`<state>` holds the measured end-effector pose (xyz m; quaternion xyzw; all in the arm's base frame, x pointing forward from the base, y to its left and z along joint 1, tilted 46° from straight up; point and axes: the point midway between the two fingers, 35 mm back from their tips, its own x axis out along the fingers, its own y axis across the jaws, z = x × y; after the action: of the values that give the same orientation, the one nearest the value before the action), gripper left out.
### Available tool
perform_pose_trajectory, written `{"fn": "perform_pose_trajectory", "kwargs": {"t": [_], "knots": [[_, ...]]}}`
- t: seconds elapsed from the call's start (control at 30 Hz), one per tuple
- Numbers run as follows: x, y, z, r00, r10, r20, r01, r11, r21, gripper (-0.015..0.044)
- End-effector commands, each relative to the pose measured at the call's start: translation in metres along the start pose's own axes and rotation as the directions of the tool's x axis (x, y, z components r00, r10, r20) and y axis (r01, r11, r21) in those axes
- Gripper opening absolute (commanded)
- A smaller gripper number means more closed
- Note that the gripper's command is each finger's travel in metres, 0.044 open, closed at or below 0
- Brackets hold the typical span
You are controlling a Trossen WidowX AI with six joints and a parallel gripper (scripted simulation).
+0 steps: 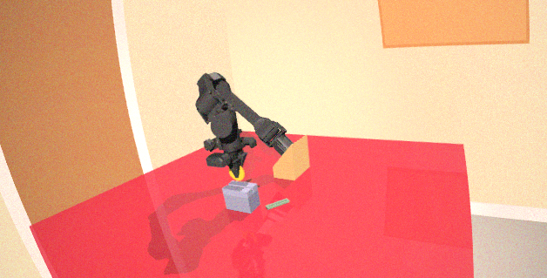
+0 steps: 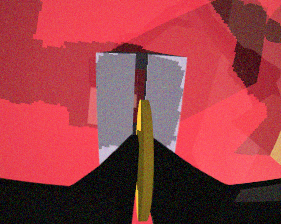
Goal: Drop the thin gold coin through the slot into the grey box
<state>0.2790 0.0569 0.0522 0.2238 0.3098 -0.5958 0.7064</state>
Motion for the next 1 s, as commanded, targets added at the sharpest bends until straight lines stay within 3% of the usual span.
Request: {"fn": "perform_pose_trajectory", "kwargs": {"t": [0.0, 0.97], "knots": [[0.0, 0.0, 0.001, 1.0, 0.0, 0.001, 0.0, 1.0, -0.001, 0.0], [0.01, -0.001, 0.001, 1.0, 0.0, 0.001, 0.0, 1.0, -0.003, 0.0]]}}
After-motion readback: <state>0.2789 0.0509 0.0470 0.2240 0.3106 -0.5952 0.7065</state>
